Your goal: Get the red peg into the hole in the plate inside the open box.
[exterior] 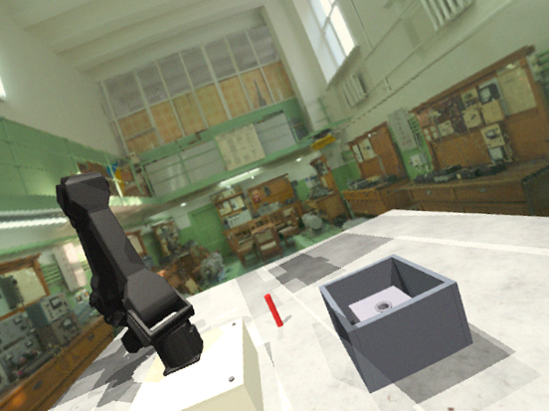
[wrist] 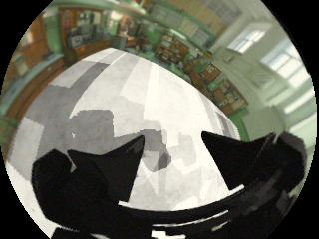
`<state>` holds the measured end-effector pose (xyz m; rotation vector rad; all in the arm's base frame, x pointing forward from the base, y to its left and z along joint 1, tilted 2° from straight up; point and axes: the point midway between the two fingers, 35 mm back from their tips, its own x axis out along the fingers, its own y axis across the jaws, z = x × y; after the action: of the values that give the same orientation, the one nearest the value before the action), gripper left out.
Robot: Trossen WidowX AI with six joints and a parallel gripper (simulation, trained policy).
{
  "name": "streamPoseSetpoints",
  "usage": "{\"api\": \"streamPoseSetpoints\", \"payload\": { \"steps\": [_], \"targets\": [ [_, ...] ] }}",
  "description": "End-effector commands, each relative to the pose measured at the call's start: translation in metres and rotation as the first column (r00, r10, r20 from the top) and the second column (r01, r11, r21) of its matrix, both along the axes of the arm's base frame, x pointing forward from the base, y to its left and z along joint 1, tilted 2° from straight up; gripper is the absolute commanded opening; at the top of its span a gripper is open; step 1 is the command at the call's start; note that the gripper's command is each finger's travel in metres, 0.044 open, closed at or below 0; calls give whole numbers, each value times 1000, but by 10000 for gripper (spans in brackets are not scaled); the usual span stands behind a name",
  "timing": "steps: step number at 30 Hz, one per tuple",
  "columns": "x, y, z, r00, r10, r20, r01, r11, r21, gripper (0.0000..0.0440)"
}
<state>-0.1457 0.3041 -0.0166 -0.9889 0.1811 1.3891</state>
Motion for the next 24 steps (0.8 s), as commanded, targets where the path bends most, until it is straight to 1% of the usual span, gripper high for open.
{"api": "streamPoseSetpoints", "payload": {
  "steps": [1, 3, 6, 12, 18, 24],
  "targets": [
    [-1, 4, 3, 1000, -6, -16, 6, 1000, 2, 412],
    [0, 16, 11, 998, -31, -59, 32, 999, 8, 430],
    [8, 35, 23, 987, -88, -133, 90, 996, 4, 435],
    [42, 71, 56, 935, -222, -276, 228, 974, -12, 440],
    [91, 97, 94, 844, -356, -401, 376, 926, -31, 425],
    [150, 108, 137, 722, -467, -510, 520, 853, -44, 407]
  ]
}}
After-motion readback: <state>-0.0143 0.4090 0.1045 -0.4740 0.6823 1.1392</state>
